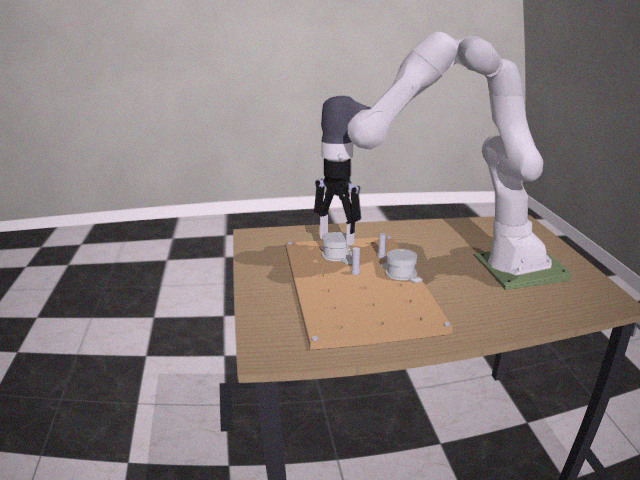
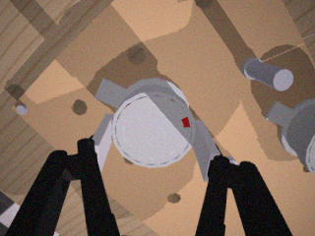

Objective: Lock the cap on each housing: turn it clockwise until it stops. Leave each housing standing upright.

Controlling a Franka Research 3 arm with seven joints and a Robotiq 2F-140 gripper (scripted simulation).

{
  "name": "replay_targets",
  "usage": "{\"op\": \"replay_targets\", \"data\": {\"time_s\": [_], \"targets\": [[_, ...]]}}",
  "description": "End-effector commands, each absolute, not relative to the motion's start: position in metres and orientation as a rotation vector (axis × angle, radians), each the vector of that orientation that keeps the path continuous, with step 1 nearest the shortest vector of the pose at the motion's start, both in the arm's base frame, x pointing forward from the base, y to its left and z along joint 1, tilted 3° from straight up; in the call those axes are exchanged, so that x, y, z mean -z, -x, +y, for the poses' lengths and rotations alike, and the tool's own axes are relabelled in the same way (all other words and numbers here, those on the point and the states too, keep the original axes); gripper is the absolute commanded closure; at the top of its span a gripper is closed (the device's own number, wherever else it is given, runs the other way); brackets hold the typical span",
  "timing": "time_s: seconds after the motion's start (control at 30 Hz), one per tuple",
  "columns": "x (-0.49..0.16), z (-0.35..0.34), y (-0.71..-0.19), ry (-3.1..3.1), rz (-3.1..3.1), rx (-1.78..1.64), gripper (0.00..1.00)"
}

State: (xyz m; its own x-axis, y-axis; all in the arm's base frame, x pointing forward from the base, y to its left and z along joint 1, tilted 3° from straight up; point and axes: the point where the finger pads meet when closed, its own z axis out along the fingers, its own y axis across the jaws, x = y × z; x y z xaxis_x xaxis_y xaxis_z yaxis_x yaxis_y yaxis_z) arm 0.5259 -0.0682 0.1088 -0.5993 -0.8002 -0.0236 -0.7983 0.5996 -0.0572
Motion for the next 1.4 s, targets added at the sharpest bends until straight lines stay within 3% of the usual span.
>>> {"op": "replay_targets", "data": {"time_s": [0.0,1.37], "targets": [[-0.107,-0.064,-0.520,1.375,2.778,0.064,0.90],[-0.103,-0.026,-0.471,1.375,2.778,0.064,0.90]]}}
